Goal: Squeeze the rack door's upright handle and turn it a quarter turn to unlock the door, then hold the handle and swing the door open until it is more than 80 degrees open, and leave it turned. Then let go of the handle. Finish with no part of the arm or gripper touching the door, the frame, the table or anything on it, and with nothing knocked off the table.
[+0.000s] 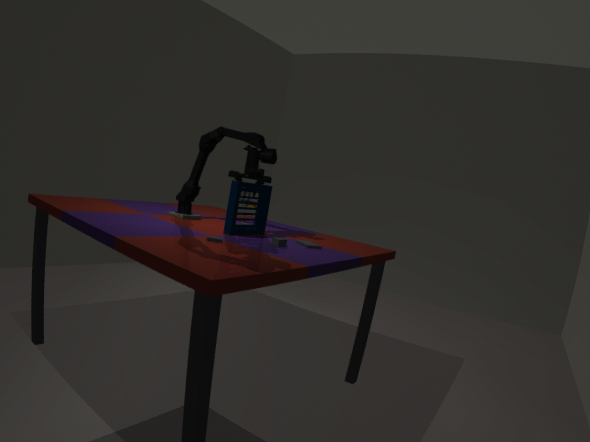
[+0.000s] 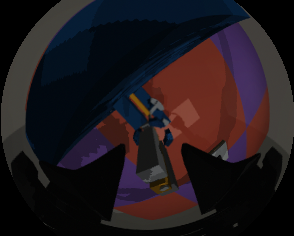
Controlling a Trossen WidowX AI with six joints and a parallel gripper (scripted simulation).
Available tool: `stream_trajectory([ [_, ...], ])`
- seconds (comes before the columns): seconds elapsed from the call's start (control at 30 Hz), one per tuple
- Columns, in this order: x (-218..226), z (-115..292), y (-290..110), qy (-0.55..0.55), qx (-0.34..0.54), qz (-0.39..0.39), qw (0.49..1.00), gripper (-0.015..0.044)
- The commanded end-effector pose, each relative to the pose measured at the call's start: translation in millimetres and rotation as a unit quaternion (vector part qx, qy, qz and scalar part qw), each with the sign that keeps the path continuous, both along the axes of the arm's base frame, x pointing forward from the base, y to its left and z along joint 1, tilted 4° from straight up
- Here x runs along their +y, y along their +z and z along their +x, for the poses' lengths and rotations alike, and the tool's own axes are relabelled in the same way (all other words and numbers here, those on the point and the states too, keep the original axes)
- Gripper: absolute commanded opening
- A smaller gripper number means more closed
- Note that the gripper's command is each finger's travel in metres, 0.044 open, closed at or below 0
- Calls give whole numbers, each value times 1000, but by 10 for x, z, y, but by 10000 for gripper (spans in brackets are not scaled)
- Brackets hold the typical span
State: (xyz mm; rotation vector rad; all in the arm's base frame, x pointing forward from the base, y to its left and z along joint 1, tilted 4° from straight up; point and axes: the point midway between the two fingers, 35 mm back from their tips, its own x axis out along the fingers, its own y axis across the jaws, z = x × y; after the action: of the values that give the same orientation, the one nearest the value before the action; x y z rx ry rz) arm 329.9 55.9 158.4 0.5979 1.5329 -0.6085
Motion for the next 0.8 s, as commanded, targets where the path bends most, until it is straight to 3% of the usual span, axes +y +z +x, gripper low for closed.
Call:
stream_trajectory([
  [0.0, -6, -3, -8, -103, 2, -7, 995, 282],
  [0.27, -6, -3, -8, -297, 4, -16, 955, 282],
  [0.53, -6, -3, -8, -475, 5, -24, 880, 282],
  [0.77, -6, -3, -8, -489, 6, -24, 872, 282],
])
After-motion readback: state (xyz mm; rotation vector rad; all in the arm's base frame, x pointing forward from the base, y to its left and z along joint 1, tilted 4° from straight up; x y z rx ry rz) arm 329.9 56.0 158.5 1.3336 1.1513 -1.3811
